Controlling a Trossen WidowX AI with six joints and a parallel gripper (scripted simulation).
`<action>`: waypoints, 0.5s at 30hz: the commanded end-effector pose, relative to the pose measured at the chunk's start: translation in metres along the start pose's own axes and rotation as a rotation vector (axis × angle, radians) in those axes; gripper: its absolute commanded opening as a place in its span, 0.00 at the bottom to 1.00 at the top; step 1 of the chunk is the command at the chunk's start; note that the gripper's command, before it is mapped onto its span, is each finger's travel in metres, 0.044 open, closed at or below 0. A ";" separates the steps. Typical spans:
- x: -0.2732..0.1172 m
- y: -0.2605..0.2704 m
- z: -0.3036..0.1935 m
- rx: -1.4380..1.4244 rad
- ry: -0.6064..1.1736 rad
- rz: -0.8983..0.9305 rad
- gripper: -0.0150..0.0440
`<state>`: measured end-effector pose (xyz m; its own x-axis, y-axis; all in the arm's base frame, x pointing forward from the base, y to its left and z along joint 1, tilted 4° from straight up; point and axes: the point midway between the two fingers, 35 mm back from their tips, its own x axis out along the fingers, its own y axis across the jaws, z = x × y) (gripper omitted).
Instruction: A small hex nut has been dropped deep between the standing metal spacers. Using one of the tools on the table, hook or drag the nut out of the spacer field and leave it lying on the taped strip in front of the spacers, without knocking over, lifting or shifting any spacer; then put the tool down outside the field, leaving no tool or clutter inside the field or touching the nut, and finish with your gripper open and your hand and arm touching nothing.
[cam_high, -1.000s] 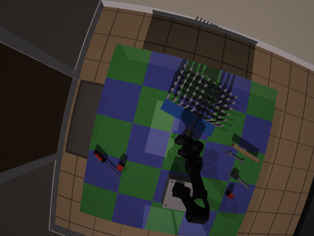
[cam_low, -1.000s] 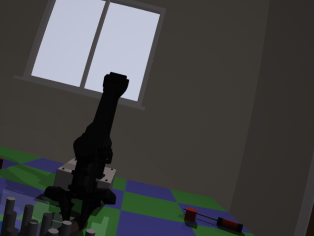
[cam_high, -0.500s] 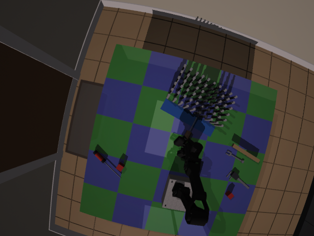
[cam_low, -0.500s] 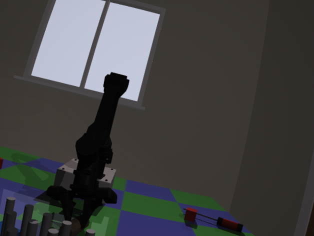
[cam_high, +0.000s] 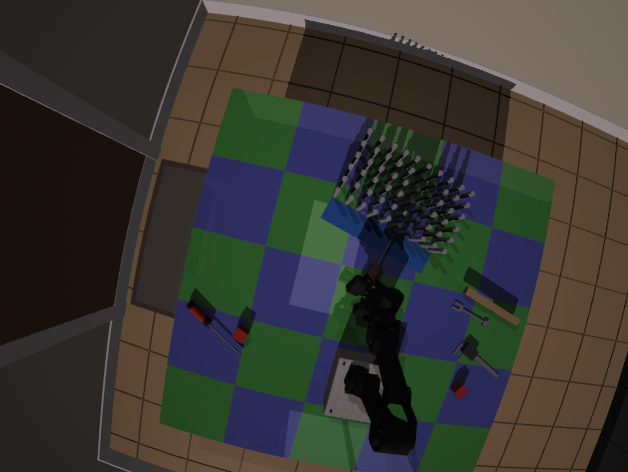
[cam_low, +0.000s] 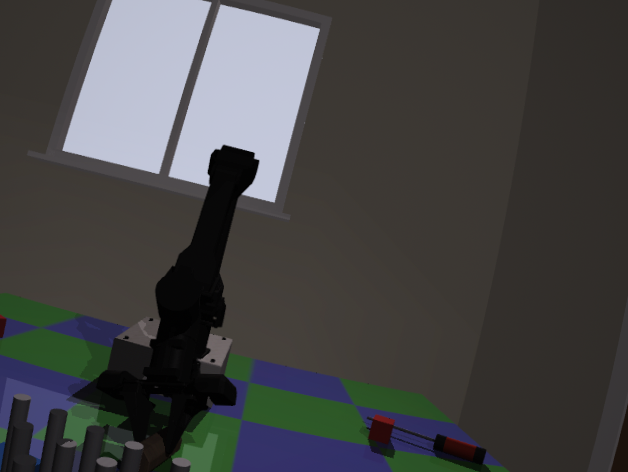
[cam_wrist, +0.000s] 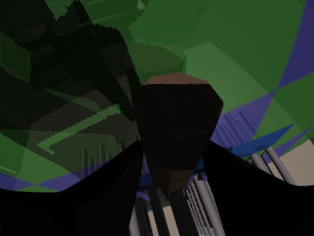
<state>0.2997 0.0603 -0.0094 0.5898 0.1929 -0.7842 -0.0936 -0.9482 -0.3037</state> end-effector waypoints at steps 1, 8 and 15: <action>-0.002 0.000 0.002 0.007 0.004 0.002 0.25; -0.004 0.000 0.006 0.007 0.003 0.002 0.25; -0.006 0.000 0.010 0.007 0.002 0.002 0.25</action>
<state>0.2899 0.0616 -0.0104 0.5888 0.1930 -0.7849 -0.0940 -0.9482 -0.3036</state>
